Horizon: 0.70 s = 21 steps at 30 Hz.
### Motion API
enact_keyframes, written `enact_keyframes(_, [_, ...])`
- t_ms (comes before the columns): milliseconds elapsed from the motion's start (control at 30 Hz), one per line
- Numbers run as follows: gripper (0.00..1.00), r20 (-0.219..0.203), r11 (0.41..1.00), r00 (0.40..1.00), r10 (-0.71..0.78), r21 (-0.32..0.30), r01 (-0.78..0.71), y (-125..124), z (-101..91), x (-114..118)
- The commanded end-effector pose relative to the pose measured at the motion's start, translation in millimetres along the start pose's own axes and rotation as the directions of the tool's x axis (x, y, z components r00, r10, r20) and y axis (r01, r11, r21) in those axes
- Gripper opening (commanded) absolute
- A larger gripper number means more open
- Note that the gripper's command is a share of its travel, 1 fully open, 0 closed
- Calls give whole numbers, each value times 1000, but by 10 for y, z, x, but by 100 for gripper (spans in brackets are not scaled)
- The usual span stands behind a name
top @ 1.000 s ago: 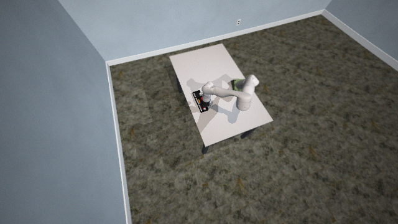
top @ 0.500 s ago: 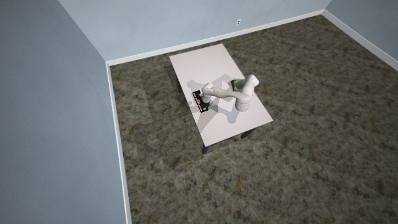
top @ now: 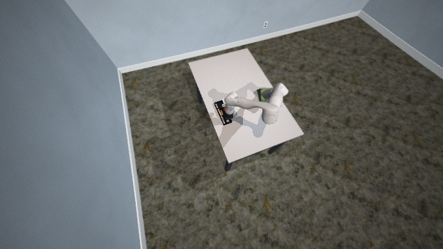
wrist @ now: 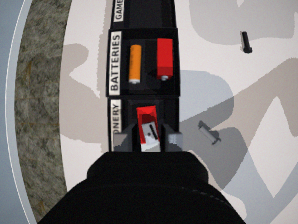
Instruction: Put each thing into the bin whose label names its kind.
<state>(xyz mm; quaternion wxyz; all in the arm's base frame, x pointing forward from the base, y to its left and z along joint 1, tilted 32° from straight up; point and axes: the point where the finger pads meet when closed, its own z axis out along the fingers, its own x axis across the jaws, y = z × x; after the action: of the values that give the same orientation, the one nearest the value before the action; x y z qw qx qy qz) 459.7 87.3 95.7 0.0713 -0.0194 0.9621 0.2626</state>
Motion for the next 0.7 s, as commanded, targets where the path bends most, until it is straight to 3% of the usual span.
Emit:
enact_keyframes(0, [62,2,1000,1000,3,-1,-3,2,4,2])
enact_keyframes(267, [62,2,1000,1000,3,-1,-3,2,4,2])
enact_keyframes(667, [62,0,1000,1000,6,-2,-6,1,-168,3])
